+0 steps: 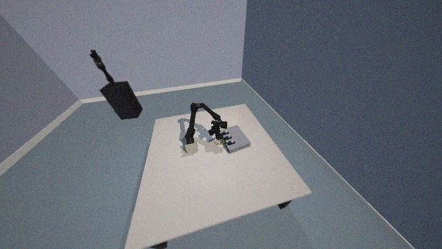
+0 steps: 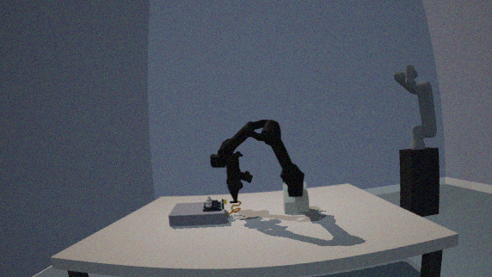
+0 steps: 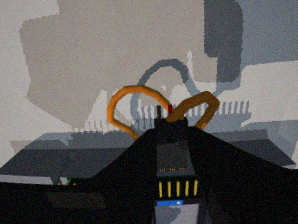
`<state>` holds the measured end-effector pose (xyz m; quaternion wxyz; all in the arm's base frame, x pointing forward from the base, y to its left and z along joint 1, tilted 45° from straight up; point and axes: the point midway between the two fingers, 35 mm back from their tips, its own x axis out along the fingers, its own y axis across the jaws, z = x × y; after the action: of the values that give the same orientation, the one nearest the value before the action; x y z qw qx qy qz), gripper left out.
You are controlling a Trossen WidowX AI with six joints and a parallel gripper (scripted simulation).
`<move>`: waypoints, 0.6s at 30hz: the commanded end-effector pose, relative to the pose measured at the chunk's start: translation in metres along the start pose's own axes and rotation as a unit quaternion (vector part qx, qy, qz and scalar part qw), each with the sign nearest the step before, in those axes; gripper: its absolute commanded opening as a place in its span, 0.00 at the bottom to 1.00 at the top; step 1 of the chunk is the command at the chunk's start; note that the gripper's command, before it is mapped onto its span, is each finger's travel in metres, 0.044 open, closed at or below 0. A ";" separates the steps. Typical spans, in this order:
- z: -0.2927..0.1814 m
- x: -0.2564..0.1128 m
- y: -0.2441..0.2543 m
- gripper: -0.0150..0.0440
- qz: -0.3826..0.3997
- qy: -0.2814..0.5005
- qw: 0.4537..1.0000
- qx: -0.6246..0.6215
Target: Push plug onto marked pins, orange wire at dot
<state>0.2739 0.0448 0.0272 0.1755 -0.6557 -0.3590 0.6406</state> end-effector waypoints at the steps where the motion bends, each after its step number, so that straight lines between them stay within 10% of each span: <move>1: -0.008 0.000 -0.002 0.25 -0.003 -0.001 1.000 0.003; 18: -0.015 0.001 0.002 0.25 -0.003 0.000 1.000 0.003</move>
<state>0.2864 0.0472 0.0267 0.1762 -0.6543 -0.3594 0.6417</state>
